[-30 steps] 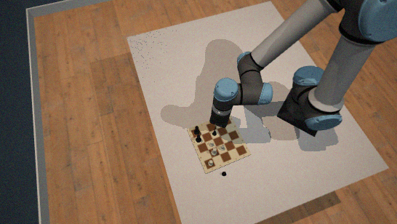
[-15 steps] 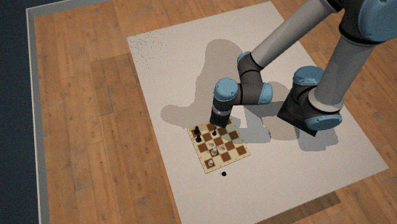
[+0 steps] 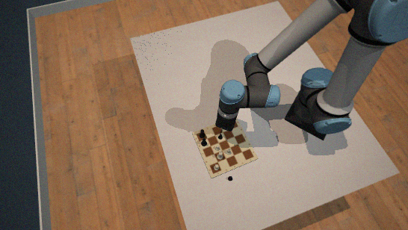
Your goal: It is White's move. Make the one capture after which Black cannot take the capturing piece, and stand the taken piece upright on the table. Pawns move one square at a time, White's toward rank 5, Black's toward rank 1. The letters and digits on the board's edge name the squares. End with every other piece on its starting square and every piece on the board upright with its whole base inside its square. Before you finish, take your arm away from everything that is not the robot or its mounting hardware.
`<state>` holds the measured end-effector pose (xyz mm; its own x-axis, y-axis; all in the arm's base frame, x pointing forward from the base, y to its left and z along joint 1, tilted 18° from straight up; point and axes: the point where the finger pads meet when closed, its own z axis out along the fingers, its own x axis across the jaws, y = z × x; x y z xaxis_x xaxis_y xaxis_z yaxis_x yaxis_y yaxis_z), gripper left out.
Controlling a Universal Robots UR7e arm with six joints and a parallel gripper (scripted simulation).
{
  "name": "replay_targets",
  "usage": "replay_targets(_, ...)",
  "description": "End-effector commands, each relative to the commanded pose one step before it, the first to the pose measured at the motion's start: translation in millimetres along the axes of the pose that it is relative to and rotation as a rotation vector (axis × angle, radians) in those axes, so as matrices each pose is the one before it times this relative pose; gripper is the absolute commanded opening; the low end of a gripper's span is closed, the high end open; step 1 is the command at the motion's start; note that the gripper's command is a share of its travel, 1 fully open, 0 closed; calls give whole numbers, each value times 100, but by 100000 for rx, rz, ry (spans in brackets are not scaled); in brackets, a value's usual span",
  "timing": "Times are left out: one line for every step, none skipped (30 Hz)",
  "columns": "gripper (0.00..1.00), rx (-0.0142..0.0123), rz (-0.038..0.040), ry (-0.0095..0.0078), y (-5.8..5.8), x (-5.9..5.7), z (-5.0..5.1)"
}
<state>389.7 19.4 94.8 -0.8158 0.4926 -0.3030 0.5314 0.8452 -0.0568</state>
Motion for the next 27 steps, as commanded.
replay_targets(0, -61, 9, -113, 17, -35, -33)
replay_targets(0, 0, 0, 0, 0, 0, 0)
replay_targets(0, 0, 0, 0, 0, 0, 0)
replay_targets(0, 0, 0, 0, 0, 0, 0)
replay_targets(16, 0, 0, 0, 0, 0, 0)
replay_targets(16, 0, 0, 0, 0, 0, 0)
replay_targets(16, 0, 0, 0, 0, 0, 0)
replay_targets(32, 0, 0, 0, 0, 0, 0)
replay_targets(32, 0, 0, 0, 0, 0, 0)
replay_targets(32, 0, 0, 0, 0, 0, 0)
replay_targets(48, 0, 0, 0, 0, 0, 0)
replay_targets(48, 0, 0, 0, 0, 0, 0)
replay_targets(48, 0, 0, 0, 0, 0, 0)
replay_targets(63, 0, 0, 0, 0, 0, 0)
replay_targets(63, 0, 0, 0, 0, 0, 0)
replay_targets(63, 0, 0, 0, 0, 0, 0)
replay_targets(79, 0, 0, 0, 0, 0, 0)
replay_targets(79, 0, 0, 0, 0, 0, 0)
replay_targets(79, 0, 0, 0, 0, 0, 0)
replay_targets(79, 0, 0, 0, 0, 0, 0)
replay_targets(79, 0, 0, 0, 0, 0, 0)
replay_targets(79, 0, 0, 0, 0, 0, 0)
replay_targets(79, 0, 0, 0, 0, 0, 0)
replay_targets(79, 0, 0, 0, 0, 0, 0)
replay_targets(79, 0, 0, 0, 0, 0, 0)
replay_targets(79, 0, 0, 0, 0, 0, 0)
replay_targets(79, 0, 0, 0, 0, 0, 0)
